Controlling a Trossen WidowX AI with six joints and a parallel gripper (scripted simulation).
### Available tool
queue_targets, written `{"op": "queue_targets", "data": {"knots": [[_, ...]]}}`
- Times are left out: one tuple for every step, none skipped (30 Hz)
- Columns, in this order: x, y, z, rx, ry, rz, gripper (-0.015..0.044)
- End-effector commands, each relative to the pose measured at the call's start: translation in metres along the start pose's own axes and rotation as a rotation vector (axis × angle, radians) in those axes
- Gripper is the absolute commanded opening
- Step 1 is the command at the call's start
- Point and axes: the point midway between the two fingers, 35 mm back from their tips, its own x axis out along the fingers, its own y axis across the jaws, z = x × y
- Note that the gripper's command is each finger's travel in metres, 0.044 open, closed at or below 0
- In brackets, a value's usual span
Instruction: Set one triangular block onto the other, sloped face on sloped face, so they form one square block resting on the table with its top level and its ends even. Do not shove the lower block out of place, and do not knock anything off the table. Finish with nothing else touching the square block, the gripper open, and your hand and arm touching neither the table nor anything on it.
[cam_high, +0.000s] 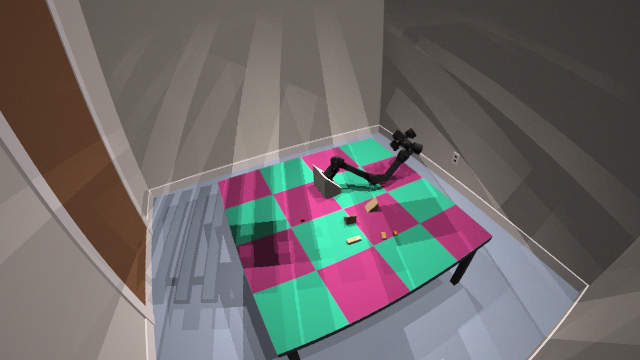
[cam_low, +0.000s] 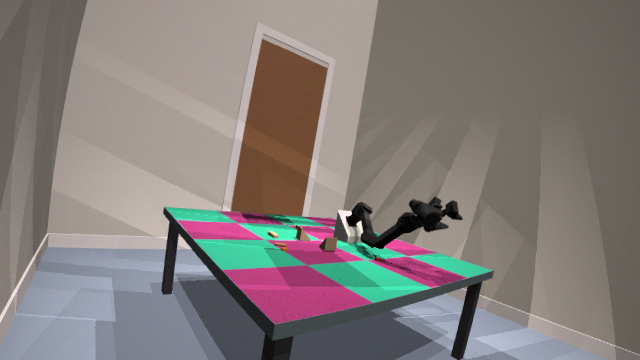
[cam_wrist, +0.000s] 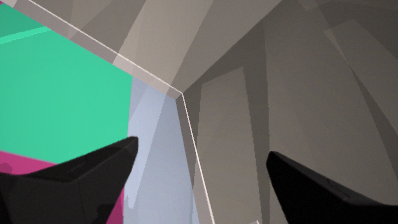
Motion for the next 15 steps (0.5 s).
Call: {"op": "queue_targets", "data": {"knots": [[0.001,-0.001,0.003,-0.001,-0.006,-0.002,0.0426],[0.004,-0.003,0.011,-0.005,-0.026,-0.007,0.044],[0.009,-0.006,0.025,-0.012,-0.059,-0.016,0.044],[0.015,-0.01,0.043,-0.019,-0.099,-0.026,0.044],[0.02,-0.013,0.06,-0.026,-0.14,-0.035,0.044],[0.023,-0.016,0.078,-0.032,-0.182,-0.044,0.044],[0.026,-0.018,0.095,-0.038,-0.222,-0.051,0.044],[0.028,-0.02,0.108,-0.042,-0.252,-0.055,0.044],[0.03,-0.021,0.122,-0.046,-0.287,-0.06,0.044],[0.031,-0.022,0.138,-0.05,-0.326,-0.065,0.044],[0.031,-0.026,0.145,-0.018,-0.365,-0.079,0.044],[0.031,-0.029,0.155,0.008,-0.407,-0.09,0.044],[0.031,-0.031,0.169,0.019,-0.451,-0.096,0.044],[0.03,-0.031,0.187,0.015,-0.498,-0.097,0.044],[0.028,-0.031,0.205,0.012,-0.545,-0.096,0.044]]}}
